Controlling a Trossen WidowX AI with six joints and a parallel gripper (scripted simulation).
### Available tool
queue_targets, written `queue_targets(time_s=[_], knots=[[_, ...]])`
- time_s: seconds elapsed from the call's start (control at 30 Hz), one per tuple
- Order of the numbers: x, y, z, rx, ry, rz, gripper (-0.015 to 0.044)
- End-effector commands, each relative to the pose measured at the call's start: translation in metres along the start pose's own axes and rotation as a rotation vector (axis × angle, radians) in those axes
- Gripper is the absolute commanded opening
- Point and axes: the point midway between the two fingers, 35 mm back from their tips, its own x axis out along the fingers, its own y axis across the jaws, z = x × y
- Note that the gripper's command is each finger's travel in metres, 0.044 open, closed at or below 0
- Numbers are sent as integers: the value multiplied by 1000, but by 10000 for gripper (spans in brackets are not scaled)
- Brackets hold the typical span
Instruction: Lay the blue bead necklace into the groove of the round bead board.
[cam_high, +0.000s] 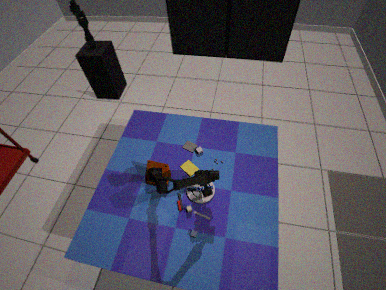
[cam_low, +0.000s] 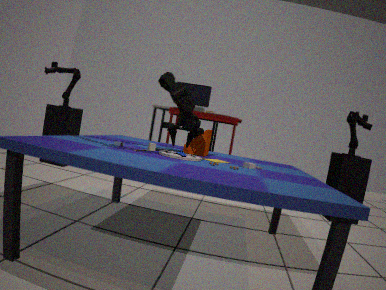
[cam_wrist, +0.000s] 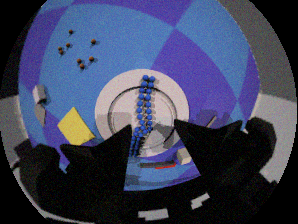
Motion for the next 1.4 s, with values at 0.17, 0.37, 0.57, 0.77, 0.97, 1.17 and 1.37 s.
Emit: queue_targets(time_s=[0.17, 0.37, 0.57, 0.77, 0.97, 1.17, 1.37], knots=[[4, 0, 0, -1, 1, 0, 310], [13, 1, 0, -5, 3, 2, 310], [23, 1, -1, -9, 6, 3, 310], [33, 2, -2, -12, 8, 3, 310], [34, 2, -2, -13, 9, 3, 310], [31, 1, -1, -6, 5, 6, 153], [31, 1, -1, -6, 5, 6, 0]])
